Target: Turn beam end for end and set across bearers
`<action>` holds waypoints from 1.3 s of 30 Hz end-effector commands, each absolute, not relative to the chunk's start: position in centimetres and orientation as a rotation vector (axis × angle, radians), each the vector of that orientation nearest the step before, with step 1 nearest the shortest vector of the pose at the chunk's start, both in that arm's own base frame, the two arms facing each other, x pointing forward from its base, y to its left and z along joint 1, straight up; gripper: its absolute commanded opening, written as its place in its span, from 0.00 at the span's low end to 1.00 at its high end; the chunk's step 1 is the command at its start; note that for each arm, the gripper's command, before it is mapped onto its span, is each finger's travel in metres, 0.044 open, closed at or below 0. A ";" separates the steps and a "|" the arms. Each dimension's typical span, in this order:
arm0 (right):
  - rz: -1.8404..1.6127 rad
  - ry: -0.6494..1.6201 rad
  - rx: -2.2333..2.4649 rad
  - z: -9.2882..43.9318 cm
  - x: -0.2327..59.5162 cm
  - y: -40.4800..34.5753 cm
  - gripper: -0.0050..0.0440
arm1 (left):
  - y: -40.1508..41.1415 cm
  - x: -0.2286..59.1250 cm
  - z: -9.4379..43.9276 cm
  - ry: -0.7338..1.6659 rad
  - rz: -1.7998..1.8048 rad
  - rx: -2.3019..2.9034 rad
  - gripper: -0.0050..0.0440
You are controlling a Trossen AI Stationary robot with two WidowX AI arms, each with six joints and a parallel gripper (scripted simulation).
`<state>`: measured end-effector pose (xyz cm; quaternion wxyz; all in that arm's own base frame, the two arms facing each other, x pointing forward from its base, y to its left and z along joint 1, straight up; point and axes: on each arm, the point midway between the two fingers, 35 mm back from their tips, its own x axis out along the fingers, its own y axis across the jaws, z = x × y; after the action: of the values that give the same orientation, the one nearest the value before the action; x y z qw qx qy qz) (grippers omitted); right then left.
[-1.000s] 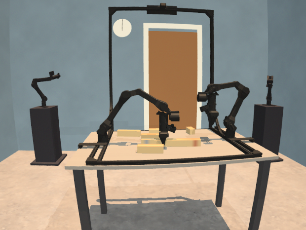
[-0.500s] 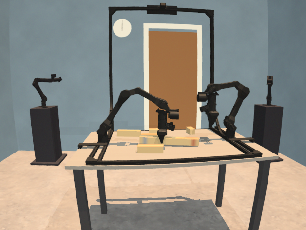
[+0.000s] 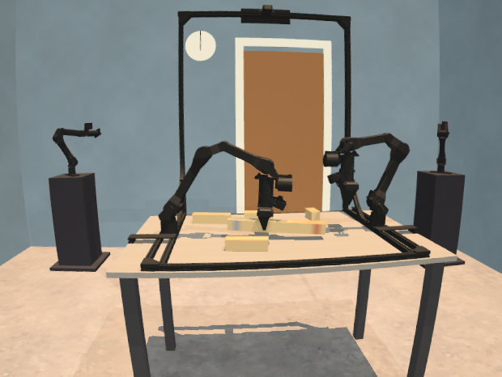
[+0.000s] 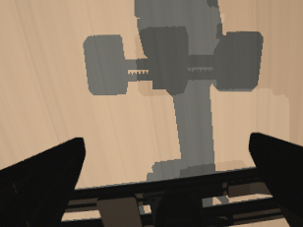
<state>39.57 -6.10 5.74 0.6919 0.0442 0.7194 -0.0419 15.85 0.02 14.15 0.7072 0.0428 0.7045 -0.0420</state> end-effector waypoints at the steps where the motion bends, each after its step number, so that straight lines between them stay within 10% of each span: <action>1: -0.098 1.569 0.098 7.2 40.2 -6.2 0.10 | 0.0 15.7 14.1 1.569 -0.092 0.092 1.00; 39: -0.064 1.570 0.064 9.2 40.1 -6.3 0.10 | 0.0 15.7 14.1 1.569 -0.092 0.092 1.00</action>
<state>40.14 -6.23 8.75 0.7023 0.0336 0.7104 -0.0329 15.84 0.02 14.14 0.7072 0.0428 0.7045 -0.0420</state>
